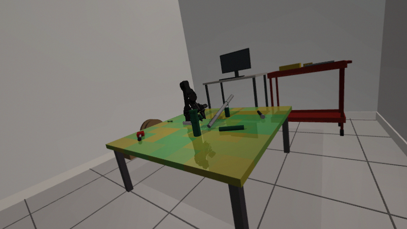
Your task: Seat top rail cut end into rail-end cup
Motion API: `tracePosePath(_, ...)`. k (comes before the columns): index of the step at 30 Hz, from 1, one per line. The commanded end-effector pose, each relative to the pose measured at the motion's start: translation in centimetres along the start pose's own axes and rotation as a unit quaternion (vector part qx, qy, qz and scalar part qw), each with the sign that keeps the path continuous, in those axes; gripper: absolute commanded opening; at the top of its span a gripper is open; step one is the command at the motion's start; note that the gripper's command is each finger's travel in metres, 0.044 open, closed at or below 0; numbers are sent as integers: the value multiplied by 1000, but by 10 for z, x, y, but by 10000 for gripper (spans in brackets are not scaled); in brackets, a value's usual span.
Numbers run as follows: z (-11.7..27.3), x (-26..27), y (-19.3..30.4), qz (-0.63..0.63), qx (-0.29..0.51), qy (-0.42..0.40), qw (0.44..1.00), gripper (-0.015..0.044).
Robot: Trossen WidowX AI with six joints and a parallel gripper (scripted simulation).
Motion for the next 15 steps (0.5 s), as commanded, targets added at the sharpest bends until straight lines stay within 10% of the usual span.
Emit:
tracePosePath(1, 0, 0, 0, 0, 0, 0, 1000, 131)
tracePosePath(15, 25, -11, -32, -3, 2, 1, 1000, 440)
Point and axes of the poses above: the point midway between the two fingers, 35 mm back from their tips, its own z axis back along the fingers, its own x axis across the jaws, y = z × x, the point moved 10 cm from there along z, back along the fingers, and after that the axes turned 9 degrees about -z, right-handed, at the moved point
